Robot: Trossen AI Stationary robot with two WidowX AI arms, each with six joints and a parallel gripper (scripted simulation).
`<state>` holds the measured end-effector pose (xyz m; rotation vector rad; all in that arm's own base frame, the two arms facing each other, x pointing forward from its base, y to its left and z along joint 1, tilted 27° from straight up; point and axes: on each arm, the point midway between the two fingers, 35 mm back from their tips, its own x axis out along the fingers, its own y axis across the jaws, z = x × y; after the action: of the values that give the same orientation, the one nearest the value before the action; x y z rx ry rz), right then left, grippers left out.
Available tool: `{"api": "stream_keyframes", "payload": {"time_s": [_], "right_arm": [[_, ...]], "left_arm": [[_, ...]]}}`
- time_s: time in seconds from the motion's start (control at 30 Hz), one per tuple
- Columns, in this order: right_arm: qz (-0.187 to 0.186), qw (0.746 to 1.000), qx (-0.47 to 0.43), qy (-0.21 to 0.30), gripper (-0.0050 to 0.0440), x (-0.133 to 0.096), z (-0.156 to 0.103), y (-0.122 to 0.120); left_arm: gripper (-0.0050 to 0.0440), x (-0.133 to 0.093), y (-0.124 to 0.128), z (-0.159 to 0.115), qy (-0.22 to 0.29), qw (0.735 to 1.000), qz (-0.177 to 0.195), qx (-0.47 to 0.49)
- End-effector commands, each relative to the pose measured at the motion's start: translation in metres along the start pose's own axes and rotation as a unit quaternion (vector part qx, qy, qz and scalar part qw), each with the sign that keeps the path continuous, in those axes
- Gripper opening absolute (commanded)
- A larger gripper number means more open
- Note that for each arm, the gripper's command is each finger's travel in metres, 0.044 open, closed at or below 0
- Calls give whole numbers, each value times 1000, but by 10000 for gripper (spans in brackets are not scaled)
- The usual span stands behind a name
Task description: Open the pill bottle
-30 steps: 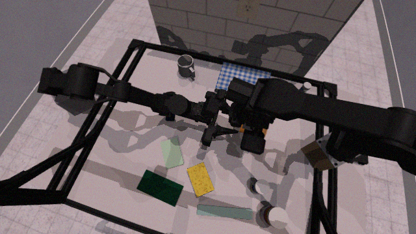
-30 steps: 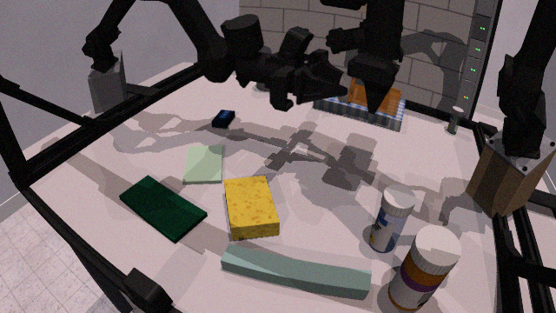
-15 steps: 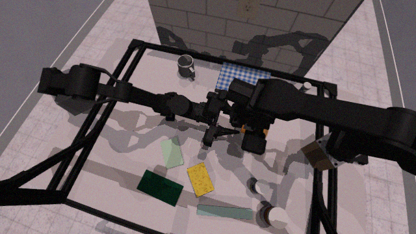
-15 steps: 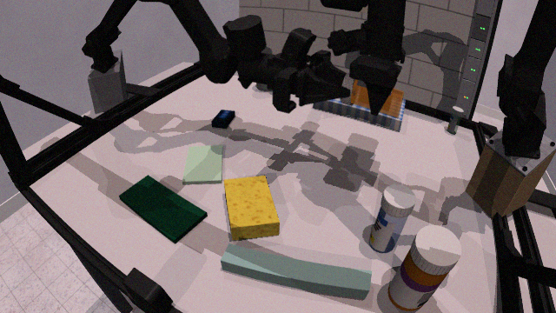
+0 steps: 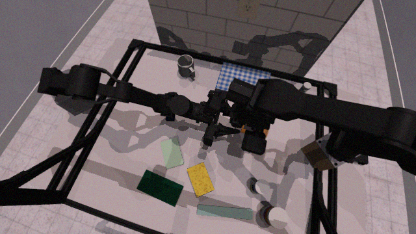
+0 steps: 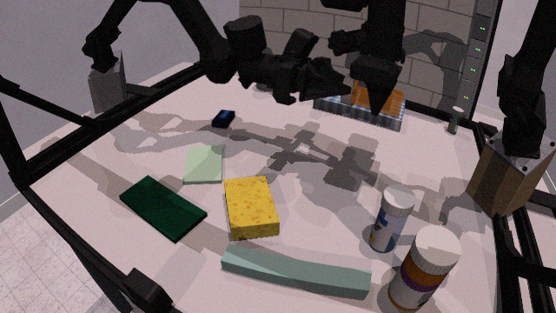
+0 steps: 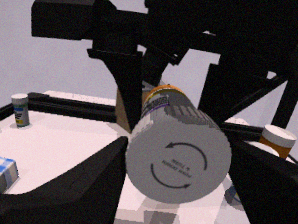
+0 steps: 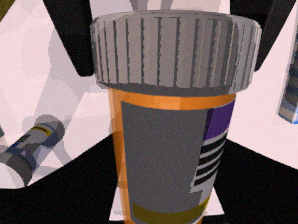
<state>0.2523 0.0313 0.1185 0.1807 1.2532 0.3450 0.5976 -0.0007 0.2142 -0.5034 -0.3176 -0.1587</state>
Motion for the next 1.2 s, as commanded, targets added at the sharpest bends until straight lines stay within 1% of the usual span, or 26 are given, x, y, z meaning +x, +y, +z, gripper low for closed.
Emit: {"api": "stream_keyframes", "payload": {"time_s": [0.0, 0.23, 0.5, 0.57, 0.8, 1.07, 1.13, 1.17], "right_arm": [[-1, 1000, -2, -15, 0, -2, 7, 0], [-1, 1000, -2, -15, 0, -2, 7, 0], [-1, 1000, -2, -15, 0, -2, 7, 0], [-1, 1000, -2, -15, 0, -2, 7, 0], [-1, 1000, -2, -15, 0, -2, 7, 0], [-1, 1000, -2, -15, 0, -2, 7, 0], [-1, 1000, -2, -15, 0, -2, 7, 0], [-1, 1000, -2, -15, 0, -2, 7, 0]], "left_arm": [[0, 3, -1, -1, 0, 999, 0, -32], [0, 3, -1, -1, 0, 987, 0, -158], [0, 3, -1, -1, 0, 954, 0, -300], [0, 3, -1, -1, 0, 954, 0, -300], [0, 4, -1, -1, 0, 908, 0, -418], [0, 4, -1, -1, 0, 838, 0, -545], [0, 4, -1, -1, 0, 838, 0, -545], [0, 4, -1, -1, 0, 828, 0, -560]]}}
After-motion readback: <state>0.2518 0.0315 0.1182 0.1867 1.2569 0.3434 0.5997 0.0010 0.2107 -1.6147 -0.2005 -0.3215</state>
